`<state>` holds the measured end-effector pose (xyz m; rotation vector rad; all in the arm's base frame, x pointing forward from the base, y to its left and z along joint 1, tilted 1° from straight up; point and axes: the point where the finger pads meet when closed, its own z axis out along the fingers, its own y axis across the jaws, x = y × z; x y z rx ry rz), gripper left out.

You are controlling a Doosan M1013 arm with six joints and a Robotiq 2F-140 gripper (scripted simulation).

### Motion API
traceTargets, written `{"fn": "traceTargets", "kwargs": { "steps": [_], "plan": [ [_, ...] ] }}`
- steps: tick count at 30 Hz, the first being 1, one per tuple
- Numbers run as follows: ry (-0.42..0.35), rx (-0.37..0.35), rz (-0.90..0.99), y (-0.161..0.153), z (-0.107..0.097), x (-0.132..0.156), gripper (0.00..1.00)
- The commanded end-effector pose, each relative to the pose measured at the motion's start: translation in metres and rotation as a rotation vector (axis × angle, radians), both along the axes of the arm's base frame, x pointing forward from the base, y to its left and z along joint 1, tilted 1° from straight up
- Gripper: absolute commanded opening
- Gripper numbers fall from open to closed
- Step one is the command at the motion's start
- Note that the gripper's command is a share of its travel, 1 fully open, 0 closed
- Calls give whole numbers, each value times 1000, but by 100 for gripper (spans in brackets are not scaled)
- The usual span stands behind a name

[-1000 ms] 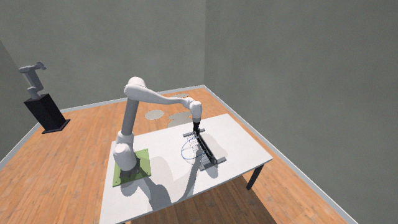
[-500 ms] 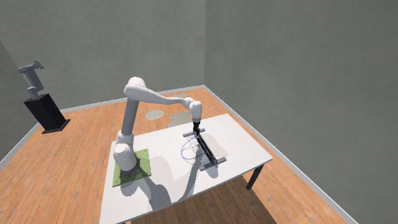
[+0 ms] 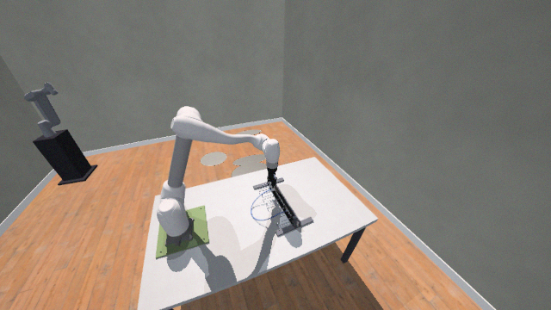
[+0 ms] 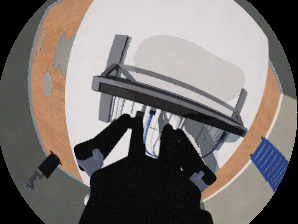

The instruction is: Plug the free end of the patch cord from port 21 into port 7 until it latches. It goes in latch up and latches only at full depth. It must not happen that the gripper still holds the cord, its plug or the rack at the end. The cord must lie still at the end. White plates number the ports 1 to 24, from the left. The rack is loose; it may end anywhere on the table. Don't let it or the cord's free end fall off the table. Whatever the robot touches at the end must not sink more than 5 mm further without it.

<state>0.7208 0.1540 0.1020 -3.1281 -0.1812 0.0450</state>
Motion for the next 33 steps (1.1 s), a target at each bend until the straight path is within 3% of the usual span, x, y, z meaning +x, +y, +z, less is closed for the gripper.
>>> {"fn": "traceTargets", "kwargs": {
  "steps": [1,15,33],
  "plan": [
    [0,0,0,0,2,0,22],
    [0,0,0,0,43,0,22],
    [0,0,0,-1,73,1,22]
  ]
}}
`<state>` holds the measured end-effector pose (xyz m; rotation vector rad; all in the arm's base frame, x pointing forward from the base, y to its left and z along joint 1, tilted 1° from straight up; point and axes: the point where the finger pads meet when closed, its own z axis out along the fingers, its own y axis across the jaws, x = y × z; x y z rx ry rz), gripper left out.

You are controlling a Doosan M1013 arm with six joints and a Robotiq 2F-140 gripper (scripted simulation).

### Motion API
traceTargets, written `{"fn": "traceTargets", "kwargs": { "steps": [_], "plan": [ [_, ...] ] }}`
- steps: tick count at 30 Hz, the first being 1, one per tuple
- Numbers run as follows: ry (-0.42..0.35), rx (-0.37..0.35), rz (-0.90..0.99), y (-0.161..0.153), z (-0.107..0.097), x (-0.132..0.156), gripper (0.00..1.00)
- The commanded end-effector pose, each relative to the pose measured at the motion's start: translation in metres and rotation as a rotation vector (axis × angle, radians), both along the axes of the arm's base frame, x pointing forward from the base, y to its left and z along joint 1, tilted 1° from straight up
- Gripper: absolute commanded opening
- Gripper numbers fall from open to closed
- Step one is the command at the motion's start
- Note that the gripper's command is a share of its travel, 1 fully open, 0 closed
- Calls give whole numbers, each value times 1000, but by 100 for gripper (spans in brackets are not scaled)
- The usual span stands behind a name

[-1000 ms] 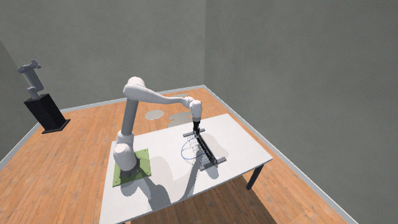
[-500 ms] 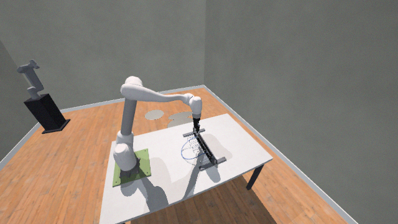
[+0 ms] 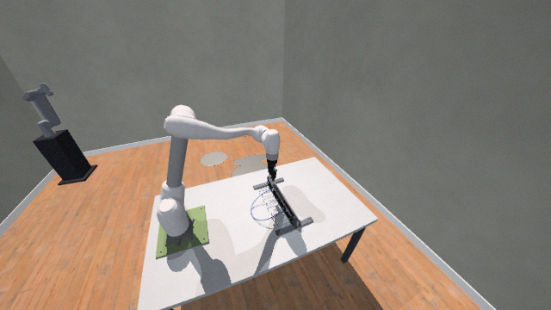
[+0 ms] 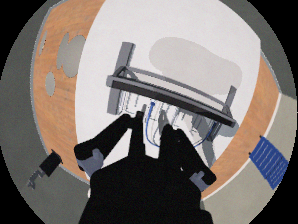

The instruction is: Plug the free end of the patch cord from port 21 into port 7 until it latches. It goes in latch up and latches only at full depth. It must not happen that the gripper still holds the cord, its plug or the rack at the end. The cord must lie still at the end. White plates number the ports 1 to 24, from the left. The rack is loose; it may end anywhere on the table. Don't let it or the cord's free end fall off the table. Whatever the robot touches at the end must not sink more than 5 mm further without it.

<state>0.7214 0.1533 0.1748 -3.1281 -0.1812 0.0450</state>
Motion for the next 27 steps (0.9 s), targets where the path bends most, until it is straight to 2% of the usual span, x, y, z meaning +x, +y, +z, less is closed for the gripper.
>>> {"fn": "traceTargets", "kwargs": {
  "steps": [1,6,7,27],
  "plan": [
    [0,0,0,0,1,0,22],
    [0,0,0,0,1,0,22],
    [0,0,0,0,1,0,0],
    [0,0,0,0,1,0,0]
  ]
}}
